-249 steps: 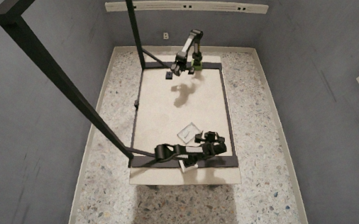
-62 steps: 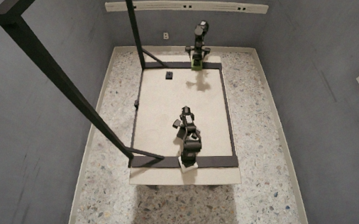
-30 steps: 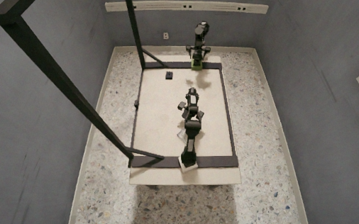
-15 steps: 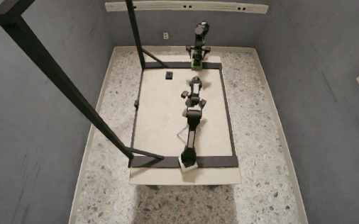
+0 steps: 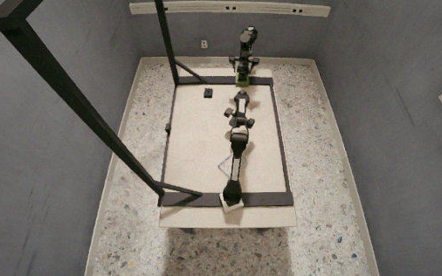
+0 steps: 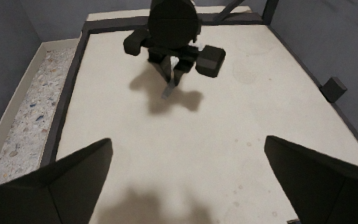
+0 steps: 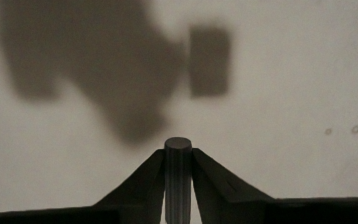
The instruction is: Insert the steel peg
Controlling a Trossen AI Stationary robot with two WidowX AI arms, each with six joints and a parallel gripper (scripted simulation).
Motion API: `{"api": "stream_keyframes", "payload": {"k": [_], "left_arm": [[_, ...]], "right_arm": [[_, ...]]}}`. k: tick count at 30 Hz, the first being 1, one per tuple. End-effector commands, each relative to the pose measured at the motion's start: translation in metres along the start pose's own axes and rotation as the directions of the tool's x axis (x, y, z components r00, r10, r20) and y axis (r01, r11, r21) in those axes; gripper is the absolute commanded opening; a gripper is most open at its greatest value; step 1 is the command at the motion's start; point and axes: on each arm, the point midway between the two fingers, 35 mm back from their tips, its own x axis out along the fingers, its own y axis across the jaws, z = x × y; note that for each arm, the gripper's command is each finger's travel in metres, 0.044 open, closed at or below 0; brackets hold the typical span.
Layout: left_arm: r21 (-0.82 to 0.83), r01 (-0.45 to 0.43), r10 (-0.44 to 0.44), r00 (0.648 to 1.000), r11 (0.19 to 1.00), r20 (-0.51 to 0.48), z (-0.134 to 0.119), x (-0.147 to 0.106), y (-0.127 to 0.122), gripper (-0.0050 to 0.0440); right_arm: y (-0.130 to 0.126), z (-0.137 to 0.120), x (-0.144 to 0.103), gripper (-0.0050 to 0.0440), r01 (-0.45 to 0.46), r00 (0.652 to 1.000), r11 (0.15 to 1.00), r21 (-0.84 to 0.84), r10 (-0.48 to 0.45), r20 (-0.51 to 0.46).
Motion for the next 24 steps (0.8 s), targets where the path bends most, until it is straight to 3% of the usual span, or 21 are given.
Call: {"api": "stream_keyframes", "payload": {"k": [1, 6, 8, 12, 15, 24], "left_arm": [[-0.001, 0.001, -0.001, 1.000, 1.000, 0.006, 0.002, -0.002, 0.000, 0.0440], [0.001, 0.000, 0.000, 1.000, 1.000, -0.003, 0.008, -0.002, 0.000, 0.0320], [0.001, 0.000, 0.000, 1.000, 1.000, -0.003, 0.008, -0.002, 0.000, 0.0320], [0.012, -0.003, 0.004, 0.998, 1.000, -0.059, 0.020, 0.005, -0.001, 0.0224], [0.021, -0.006, 0.008, 0.992, 1.000, -0.125, 0.033, 0.016, -0.002, 0.0220], [0.038, -0.005, 0.017, 0.948, 0.999, -0.318, 0.066, 0.066, -0.004, 0.0220]], "right_arm": [[-0.002, -0.005, -0.013, -0.0050, 0.014, 0.999, 1.000, -0.006, -0.014, -0.033], [-0.003, -0.003, -0.018, -0.0050, 0.021, 0.997, 1.000, -0.022, -0.023, -0.080], [-0.003, -0.003, -0.018, -0.0050, 0.021, 0.997, 1.000, -0.022, -0.023, -0.080], [-0.003, -0.003, -0.019, -0.0050, 0.034, 0.987, 0.998, -0.047, -0.041, -0.155], [-0.003, -0.002, -0.020, -0.0050, 0.045, 0.971, 0.996, -0.074, -0.061, -0.232], [0.009, 0.025, -0.008, -0.0050, 0.021, 0.939, 0.988, -0.153, -0.072, -0.336]]}}
